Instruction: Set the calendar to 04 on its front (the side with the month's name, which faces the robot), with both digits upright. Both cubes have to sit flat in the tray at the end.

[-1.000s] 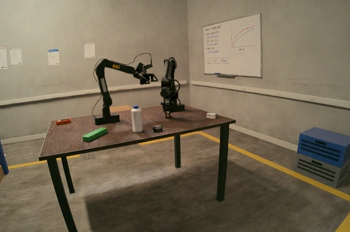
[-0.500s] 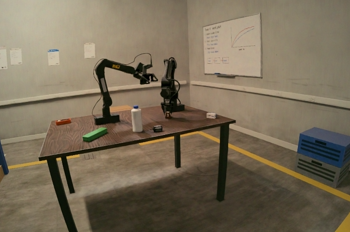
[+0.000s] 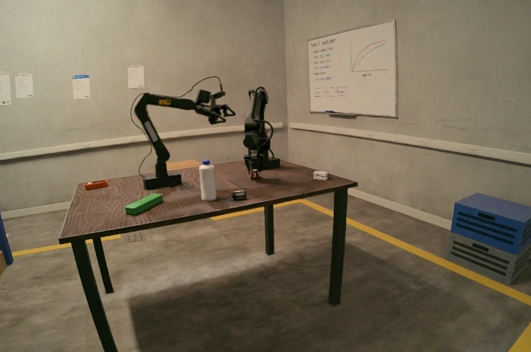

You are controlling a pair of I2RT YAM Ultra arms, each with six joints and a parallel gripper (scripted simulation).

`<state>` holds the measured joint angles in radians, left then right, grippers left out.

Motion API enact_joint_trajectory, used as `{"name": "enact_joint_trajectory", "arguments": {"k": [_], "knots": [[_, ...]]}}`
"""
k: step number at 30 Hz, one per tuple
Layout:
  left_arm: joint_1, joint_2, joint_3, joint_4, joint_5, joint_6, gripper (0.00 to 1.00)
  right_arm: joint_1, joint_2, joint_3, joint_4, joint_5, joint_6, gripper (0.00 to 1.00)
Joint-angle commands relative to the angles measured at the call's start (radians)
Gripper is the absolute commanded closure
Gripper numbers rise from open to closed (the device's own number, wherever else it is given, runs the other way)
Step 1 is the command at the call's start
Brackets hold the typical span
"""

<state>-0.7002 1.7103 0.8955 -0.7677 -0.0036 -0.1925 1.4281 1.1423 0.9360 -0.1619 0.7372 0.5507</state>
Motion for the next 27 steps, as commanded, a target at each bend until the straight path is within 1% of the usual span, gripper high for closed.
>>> {"name": "enact_joint_trajectory", "arguments": {"k": [1, 3, 5, 6, 12, 19, 20, 22, 23, 27], "knots": [[-0.003, 0.002, 0.013, 0.002, -0.003, -0.001, 0.45, -0.033, -0.15, -0.123, 0.089, -0.188, -0.107, 0.0], [-0.003, 0.002, 0.013, 0.002, -0.003, -0.001, 0.45, -0.056, -0.242, -0.206, 0.131, -0.26, -0.148, 0.0], [-0.003, 0.002, 0.013, 0.002, -0.003, -0.001, 0.45, -0.056, -0.242, -0.206, 0.131, -0.26, -0.148, 0.0], [-0.003, 0.002, 0.013, 0.002, -0.003, -0.001, 0.45, -0.084, -0.303, -0.261, 0.171, -0.336, -0.184, 0.0], [-0.003, 0.002, 0.013, 0.002, -0.003, -0.001, 0.45, -0.141, -0.54, -0.475, 0.271, -0.522, -0.293, 0.0], [-0.003, 0.002, 0.013, 0.002, -0.003, -0.001, 0.45, -0.207, -0.775, -0.687, 0.367, -0.717, -0.396, 0.0], [-0.003, 0.002, 0.013, 0.002, -0.003, -0.001, 0.45, -0.217, -0.803, -0.713, 0.379, -0.741, -0.407, 0.0], [-0.003, 0.002, 0.013, 0.002, -0.003, -0.001, 0.45, -0.217, -0.803, -0.713, 0.379, -0.741, -0.407, 0.0], [-0.003, 0.002, 0.013, 0.002, -0.003, -0.001, 0.45, -0.251, -0.839, -0.743, 0.393, -0.799, -0.414, 0.0], [-0.003, 0.002, 0.013, 0.002, -0.003, -0.001, 0.45, -0.287, -0.904, -0.809, 0.423, -0.865, -0.433, 0.0]]}}
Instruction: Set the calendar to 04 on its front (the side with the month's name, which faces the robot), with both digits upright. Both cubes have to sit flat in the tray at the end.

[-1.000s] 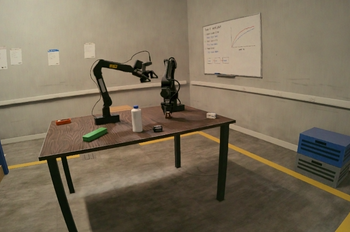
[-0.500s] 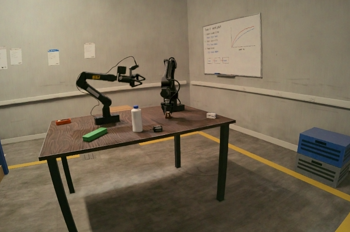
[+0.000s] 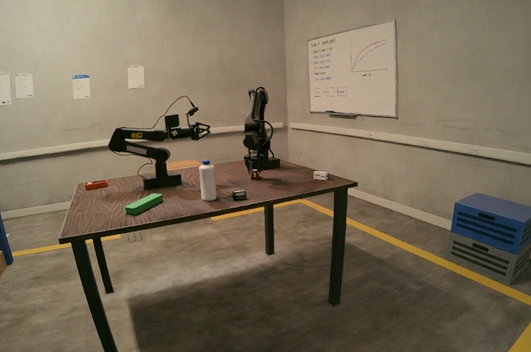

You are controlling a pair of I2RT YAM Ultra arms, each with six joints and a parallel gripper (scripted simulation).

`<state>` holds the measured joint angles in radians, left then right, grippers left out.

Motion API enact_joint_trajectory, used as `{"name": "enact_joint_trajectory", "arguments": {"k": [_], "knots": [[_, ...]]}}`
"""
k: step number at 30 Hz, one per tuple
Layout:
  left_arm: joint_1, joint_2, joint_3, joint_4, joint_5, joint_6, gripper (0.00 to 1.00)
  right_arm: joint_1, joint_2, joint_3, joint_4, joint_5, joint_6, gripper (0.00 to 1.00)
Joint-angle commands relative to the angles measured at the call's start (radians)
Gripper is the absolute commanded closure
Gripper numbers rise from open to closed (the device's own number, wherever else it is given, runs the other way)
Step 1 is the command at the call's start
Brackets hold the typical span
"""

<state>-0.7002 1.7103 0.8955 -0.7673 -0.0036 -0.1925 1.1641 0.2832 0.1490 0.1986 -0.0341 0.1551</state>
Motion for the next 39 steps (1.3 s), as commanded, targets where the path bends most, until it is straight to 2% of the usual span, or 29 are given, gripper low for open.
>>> {"name": "enact_joint_trajectory", "arguments": {"k": [1, 7, 26, 39], "knots": [[-0.003, 0.002, 0.013, 0.001, -0.003, -0.001, 0.45, -0.033, -0.055, -0.032, 0.066, -0.107, -0.037, 0.0], [-0.003, 0.002, 0.013, 0.001, -0.003, -0.001, 0.45, -0.07, -0.076, -0.041, 0.057, -0.137, -0.019, 0.0], [-0.002, 0.008, 0.027, -0.005, -0.011, 0.0, 0.45, -0.068, -0.068, -0.041, 0.057, -0.143, -0.016, 0.0], [0.01, -0.05, 0.054, -0.038, -0.011, 0.012, 0.45, -0.068, -0.068, -0.041, 0.057, -0.144, -0.016, 0.0]]}}
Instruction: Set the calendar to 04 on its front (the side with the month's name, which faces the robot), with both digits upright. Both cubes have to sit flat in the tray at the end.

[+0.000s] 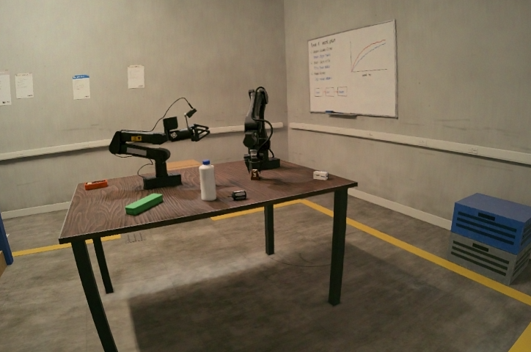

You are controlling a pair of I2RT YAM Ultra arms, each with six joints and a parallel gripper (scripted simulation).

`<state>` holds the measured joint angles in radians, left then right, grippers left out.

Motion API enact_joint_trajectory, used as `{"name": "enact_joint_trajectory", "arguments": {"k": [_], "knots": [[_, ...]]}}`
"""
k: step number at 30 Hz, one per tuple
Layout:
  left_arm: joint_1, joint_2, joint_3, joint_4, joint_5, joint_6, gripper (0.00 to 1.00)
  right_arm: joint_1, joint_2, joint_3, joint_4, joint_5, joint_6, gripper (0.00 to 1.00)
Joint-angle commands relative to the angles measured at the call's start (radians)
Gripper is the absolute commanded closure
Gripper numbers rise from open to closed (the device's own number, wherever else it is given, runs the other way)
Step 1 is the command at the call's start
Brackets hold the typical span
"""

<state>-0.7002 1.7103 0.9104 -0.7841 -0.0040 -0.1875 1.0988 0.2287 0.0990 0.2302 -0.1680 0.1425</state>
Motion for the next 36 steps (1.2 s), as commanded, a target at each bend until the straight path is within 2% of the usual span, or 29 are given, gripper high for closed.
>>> {"name": "enact_joint_trajectory", "arguments": {"k": [1, 7, 8, 18, 26, 29, 32, 36], "knots": [[0.01, -0.055, 0.044, -0.032, -0.01, 0.007, 0.45, -0.003, -0.013, 0.009, 0.025, -0.01, -0.004, 0.0], [0.01, -0.073, 0.063, -0.069, -0.01, 0.004, 0.45, -0.003, -0.013, 0.009, 0.025, -0.01, -0.004, 0.0], [-0.009, -0.076, 0.068, -0.076, -0.01, -0.012, 0.36, -0.003, -0.013, 0.009, 0.025, -0.01, -0.004, 0.0], [-0.008, -0.15, 0.229, -0.328, -0.002, -0.008, 0.36, -0.003, -0.013, 0.009, 0.025, -0.01, -0.004, 0.0], [0.002, -0.121, 0.208, -0.321, -0.002, -0.003, 0.36, -0.003, -0.013, 0.009, 0.025, -0.01, -0.004, 0.0], [0.001, -0.148, 0.189, -0.28, -0.013, 0.019, 0.02, -0.003, -0.013, 0.009, 0.025, -0.01, -0.004, 0.0], [-0.007, -0.192, 0.145, -0.228, -0.017, 0.056, 0.0, -0.003, -0.013, 0.009, 0.025, -0.01, -0.004, 0.0], [-0.019, -0.334, 0.004, -0.149, -0.009, 0.132, 0.0, -0.003, -0.013, 0.009, 0.025, -0.01, -0.004, 0.0]]}}
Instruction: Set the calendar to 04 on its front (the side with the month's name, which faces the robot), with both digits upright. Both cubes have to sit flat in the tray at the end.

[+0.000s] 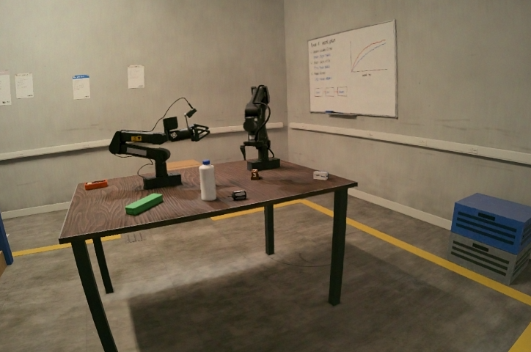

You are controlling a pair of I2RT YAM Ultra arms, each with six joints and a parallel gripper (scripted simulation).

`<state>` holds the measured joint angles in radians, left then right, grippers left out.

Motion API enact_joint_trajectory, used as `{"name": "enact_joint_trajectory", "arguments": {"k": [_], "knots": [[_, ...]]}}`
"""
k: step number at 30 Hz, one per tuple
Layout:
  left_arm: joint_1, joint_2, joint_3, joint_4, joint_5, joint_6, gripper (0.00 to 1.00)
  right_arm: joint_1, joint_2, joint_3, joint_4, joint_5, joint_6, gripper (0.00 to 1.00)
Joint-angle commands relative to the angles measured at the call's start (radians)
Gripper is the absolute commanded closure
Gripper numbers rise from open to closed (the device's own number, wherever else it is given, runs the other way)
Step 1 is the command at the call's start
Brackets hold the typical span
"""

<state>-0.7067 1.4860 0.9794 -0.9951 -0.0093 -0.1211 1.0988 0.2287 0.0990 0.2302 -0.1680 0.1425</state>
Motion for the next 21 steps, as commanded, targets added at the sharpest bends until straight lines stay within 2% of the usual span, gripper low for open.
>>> {"name": "enact_joint_trajectory", "arguments": {"k": [1, 3, 5, 12, 18, 21], "knots": [[-0.014, -0.15, -0.101, 0.077, 0.002, 0.083, 0.0, -0.003, -0.013, 0.009, 0.025, -0.01, -0.004, 0.0], [-0.013, -0.231, -0.168, 0.101, 0.005, 0.114, 0.0, -0.003, -0.013, 0.009, 0.025, -0.01, -0.004, 0.0], [-0.013, -0.231, -0.168, 0.101, 0.005, 0.114, 0.0, -0.003, -0.013, 0.009, 0.025, -0.01, -0.004, 0.0], [0.007, -0.471, -0.342, 0.143, 0.027, 0.207, 0.0, -0.003, -0.013, 0.009, 0.025, -0.01, -0.004, 0.0], [0.023, -0.606, -0.42, 0.145, 0.044, 0.253, 0.0, -0.003, -0.013, 0.009, 0.025, -0.01, -0.004, 0.0], [0.029, -0.632, -0.434, 0.145, 0.048, 0.26, 0.0, -0.003, -0.013, 0.009, 0.025, -0.01, -0.004, 0.0]]}}
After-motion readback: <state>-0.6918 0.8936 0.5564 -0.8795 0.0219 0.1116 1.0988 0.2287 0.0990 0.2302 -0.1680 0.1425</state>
